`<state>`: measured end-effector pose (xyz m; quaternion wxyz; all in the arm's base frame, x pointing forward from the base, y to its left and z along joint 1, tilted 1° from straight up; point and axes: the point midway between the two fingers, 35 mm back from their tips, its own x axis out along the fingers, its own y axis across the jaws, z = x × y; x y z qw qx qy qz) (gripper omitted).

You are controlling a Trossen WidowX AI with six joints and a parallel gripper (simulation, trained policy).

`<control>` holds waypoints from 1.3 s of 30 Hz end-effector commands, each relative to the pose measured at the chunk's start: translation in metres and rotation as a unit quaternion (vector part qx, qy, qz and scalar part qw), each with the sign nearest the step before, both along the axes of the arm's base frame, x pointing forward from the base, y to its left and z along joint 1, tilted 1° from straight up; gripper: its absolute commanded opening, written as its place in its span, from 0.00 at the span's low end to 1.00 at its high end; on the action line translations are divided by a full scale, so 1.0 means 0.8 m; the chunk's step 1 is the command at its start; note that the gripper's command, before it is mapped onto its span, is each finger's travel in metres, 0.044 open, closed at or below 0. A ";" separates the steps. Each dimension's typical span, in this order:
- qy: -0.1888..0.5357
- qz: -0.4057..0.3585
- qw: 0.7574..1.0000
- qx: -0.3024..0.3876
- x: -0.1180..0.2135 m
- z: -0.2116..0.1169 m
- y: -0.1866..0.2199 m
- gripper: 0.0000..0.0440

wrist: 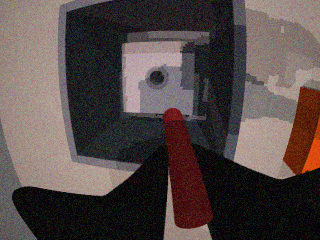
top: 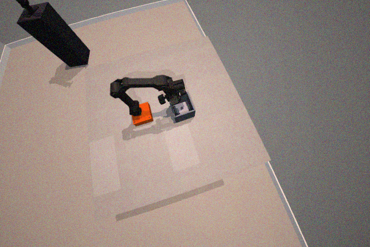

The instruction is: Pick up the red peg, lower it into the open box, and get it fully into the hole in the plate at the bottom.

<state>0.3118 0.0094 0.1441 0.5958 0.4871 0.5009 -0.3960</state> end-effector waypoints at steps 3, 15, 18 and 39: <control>0.013 0.005 1.000 0.001 0.011 -0.019 -0.012 0.00; 0.036 0.015 0.999 0.014 0.024 -0.065 -0.021 0.00; 0.037 0.019 0.999 0.017 0.029 -0.073 -0.022 0.00; 0.064 0.060 0.996 0.009 0.046 -0.128 -0.026 0.23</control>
